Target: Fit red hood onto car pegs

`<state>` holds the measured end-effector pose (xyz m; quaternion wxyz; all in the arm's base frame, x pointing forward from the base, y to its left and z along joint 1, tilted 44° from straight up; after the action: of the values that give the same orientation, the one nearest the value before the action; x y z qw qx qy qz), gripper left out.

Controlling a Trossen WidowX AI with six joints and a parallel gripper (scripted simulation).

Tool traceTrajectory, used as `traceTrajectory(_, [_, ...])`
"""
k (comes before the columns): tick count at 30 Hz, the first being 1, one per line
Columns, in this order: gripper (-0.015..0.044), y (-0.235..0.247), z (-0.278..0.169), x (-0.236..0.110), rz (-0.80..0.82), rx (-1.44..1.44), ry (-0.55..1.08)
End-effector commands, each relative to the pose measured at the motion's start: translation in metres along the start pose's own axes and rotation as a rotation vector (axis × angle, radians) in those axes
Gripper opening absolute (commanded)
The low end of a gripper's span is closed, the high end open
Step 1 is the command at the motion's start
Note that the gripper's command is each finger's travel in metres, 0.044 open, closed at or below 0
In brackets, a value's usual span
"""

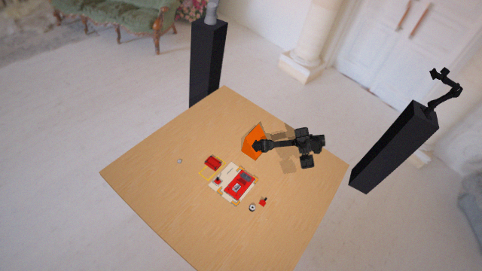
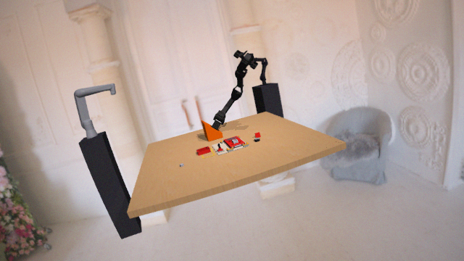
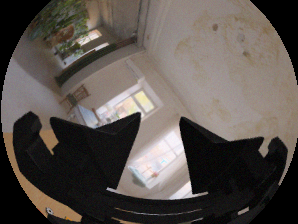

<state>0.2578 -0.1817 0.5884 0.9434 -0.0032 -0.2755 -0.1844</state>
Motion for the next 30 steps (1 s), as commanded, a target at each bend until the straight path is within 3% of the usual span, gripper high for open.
traceTrajectory(1, [0.0247,0.0,-0.001,0.0,-0.001,0.001,0.004])
traceTrajectory(4, [0.0325,-0.007,-0.02,0.006,-0.011,0.024,0.057])
traceTrajectory(9, [0.044,-0.029,-0.09,0.019,-0.052,0.11,0.255])
traceTrajectory(19, [0.044,-0.08,-0.229,0.006,-0.202,0.316,0.642])
traceTrajectory(30, [0.044,-0.119,-0.381,-0.062,-0.447,0.622,1.113])
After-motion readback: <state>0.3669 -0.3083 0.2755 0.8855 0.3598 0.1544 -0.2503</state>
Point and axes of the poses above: the point midway between the two fingers, 35 mm back from their tips, its own x axis out along the fingers, its own y axis across the jaws, z = x × y, the point moved 2 cm from there along -x, back along the fingers, and after that the axes turned 11 degrees about x, right-handed, at the moved point
